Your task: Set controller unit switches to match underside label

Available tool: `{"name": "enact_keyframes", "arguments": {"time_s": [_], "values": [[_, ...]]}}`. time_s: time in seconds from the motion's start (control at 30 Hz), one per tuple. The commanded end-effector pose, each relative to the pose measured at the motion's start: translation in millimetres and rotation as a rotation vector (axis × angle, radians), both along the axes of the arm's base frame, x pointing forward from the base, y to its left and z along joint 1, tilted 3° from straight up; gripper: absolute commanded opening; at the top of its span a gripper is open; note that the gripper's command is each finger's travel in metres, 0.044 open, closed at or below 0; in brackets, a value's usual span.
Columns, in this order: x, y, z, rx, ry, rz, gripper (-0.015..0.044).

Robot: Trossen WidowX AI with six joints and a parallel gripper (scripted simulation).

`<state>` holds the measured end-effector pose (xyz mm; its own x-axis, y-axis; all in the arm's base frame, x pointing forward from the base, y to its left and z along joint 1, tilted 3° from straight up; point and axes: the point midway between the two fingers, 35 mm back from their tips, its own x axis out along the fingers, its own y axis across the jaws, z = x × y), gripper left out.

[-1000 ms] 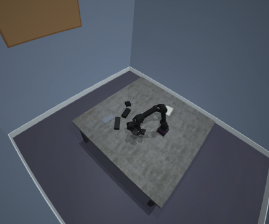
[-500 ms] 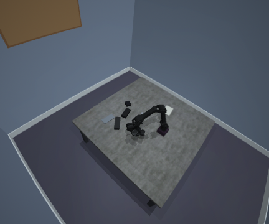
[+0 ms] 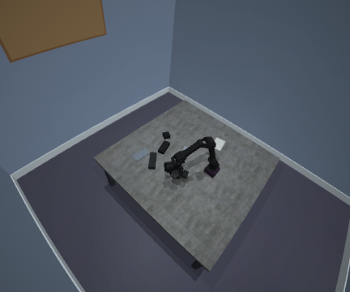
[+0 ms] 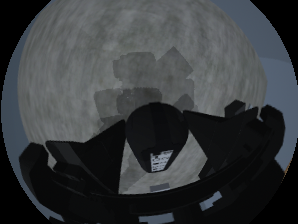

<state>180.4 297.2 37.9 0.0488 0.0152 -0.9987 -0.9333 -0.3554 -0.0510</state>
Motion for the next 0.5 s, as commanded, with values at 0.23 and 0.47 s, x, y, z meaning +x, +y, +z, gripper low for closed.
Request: {"name": "enact_keyframes", "arguments": {"time_s": [0.23,0.47], "values": [[-1.4,-2.7,-14.4,-0.026,0.005,-0.007,0.0338],[-1.9,-0.9,-19.7,-0.026,0.005,-0.007,0.0338]]}}
